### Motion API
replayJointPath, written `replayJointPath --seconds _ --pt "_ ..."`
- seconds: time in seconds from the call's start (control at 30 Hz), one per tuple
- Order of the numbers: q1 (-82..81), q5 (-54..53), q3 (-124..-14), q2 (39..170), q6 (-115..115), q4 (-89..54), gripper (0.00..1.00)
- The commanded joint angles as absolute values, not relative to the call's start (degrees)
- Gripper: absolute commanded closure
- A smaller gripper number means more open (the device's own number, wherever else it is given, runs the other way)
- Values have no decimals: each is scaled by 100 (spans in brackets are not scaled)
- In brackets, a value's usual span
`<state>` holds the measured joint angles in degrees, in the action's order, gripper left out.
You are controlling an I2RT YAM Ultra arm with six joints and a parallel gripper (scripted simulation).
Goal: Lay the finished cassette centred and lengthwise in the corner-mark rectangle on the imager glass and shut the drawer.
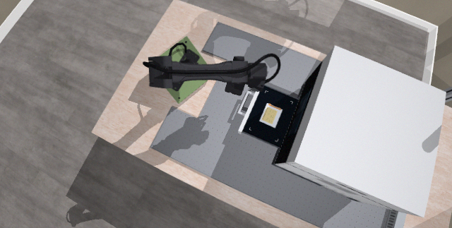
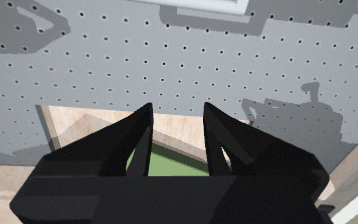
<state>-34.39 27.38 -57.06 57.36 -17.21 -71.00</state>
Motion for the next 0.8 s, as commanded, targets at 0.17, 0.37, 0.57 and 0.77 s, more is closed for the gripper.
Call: replayJointPath --seconds 0.17,0.37,0.57,0.77 --pt "-2934 2896 -4979 5931 720 -5643 65" --pt "-2701 2840 -4681 5803 1823 -5023 65" --pt "-2725 2891 -4455 5623 3039 -4734 65" --pt "-2740 2917 -4238 5413 4269 -4480 65"
